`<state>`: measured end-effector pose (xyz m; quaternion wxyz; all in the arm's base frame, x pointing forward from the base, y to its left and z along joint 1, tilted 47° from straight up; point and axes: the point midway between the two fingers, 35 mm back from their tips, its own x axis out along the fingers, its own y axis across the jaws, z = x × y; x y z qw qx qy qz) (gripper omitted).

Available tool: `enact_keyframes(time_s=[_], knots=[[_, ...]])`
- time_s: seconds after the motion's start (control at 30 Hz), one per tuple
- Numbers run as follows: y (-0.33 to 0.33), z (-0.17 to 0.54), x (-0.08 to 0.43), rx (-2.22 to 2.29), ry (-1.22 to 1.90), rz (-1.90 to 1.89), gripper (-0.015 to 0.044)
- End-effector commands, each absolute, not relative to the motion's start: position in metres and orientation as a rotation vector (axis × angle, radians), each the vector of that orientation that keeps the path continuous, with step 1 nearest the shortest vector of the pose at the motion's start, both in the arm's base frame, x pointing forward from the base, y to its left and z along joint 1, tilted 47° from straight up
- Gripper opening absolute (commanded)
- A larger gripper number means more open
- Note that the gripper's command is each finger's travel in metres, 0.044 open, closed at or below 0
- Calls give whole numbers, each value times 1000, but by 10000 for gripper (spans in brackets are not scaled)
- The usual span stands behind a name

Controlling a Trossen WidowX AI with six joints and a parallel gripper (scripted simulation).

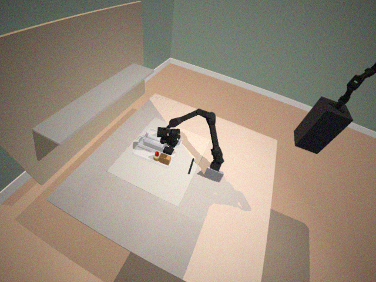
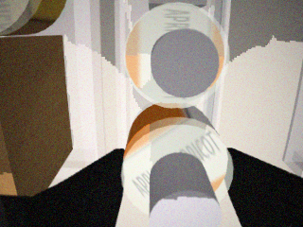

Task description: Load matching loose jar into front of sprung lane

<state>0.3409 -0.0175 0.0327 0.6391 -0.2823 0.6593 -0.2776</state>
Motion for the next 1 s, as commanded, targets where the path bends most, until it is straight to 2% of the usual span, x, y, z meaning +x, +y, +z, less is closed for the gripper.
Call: enact_keyframes(time_s=[0.0,0.97], knots=[[-18,34,348,-639,1477,-636,0],[-25,27,347,-639,1477,-636,0]])
